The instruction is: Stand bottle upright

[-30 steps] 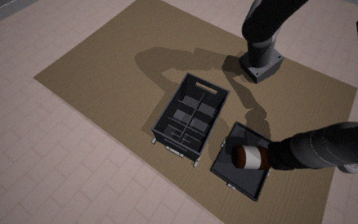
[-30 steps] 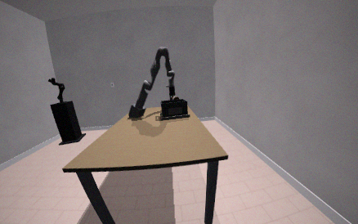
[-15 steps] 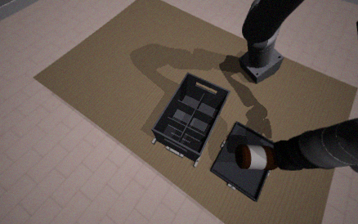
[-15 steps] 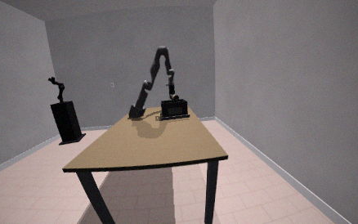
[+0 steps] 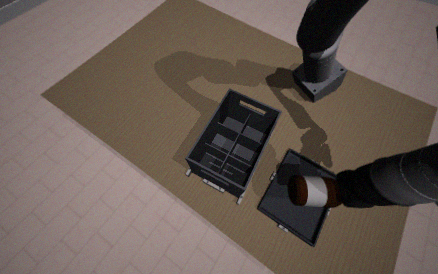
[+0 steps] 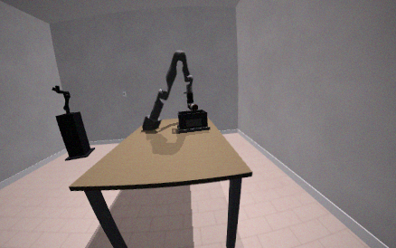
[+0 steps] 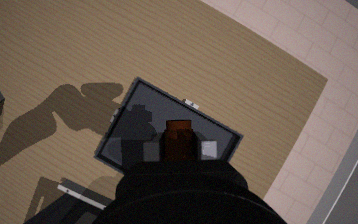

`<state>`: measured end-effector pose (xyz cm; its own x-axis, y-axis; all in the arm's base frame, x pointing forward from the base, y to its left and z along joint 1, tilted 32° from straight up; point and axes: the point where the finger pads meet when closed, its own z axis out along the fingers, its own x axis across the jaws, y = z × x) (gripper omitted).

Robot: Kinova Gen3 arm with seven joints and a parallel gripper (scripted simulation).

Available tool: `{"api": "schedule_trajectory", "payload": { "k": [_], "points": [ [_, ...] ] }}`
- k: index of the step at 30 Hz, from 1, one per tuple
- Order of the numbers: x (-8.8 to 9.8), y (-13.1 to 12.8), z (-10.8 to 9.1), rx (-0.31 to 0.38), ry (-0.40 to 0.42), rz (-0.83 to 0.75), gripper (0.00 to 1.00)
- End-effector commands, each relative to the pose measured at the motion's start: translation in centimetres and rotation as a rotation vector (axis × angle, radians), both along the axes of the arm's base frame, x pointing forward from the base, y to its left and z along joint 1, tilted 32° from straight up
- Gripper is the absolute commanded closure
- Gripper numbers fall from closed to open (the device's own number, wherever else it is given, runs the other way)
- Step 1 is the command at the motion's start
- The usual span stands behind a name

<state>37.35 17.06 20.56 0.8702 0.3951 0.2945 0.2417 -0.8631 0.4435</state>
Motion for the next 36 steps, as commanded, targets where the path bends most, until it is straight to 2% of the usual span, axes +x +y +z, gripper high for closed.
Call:
{"api": "schedule_trajectory", "payload": {
  "k": [1, 36],
  "points": [
    [-0.07, 0.24, 0.19, 0.004, -0.001, 0.004, 1.0],
    [-0.47, 0.53, 0.98, 0.004, -0.001, 0.004, 1.0]
  ]
}}
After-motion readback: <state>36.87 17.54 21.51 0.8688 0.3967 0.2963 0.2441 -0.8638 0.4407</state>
